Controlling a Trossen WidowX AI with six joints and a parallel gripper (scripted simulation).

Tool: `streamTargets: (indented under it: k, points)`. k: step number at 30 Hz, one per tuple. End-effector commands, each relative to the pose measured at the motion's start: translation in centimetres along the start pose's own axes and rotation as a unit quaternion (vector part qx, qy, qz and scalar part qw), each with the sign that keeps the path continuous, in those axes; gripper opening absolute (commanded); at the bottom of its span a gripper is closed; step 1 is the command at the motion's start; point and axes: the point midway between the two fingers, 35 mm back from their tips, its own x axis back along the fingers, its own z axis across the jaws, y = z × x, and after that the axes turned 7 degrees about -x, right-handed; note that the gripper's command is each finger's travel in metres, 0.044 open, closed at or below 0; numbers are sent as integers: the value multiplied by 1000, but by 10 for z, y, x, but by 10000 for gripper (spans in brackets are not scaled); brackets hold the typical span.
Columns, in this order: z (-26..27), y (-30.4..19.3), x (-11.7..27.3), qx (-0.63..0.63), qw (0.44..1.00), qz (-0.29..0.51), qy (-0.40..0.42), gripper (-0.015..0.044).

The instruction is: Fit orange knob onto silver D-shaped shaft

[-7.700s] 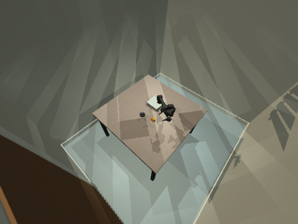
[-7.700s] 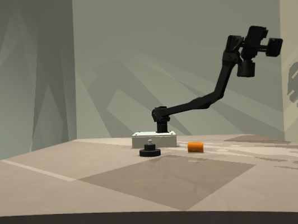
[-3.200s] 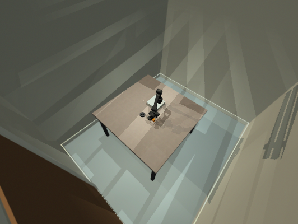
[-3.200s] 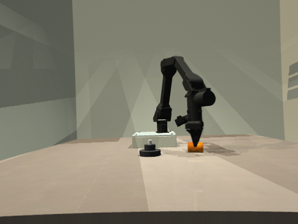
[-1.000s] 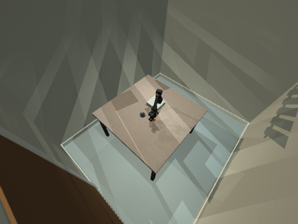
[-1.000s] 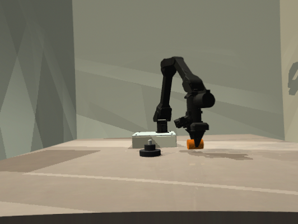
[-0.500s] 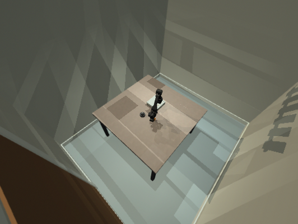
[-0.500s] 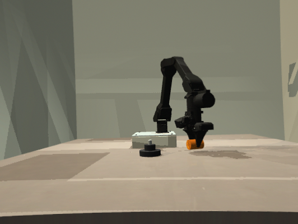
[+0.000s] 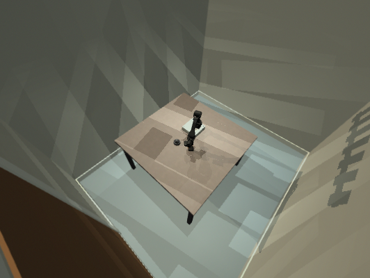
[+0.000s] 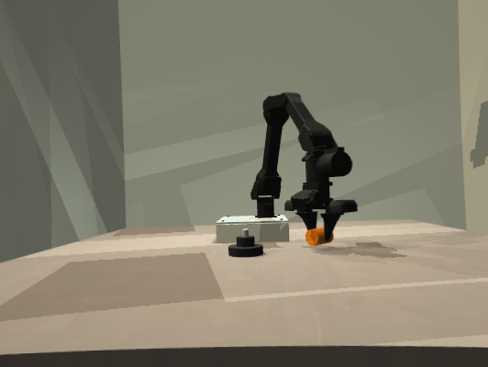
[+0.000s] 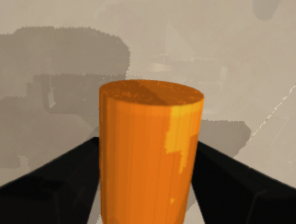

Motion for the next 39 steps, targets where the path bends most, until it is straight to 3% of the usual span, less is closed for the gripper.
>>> streamTargets:
  k: [1,19,28,39]
  points:
    - [2,1,2,14,1000,-2,3,179]
    - [2,1,2,285,959,-2,3,179]
    - [2,1,2,305,952,-3,3,179]
    - [2,1,2,470,883,-3,2,179]
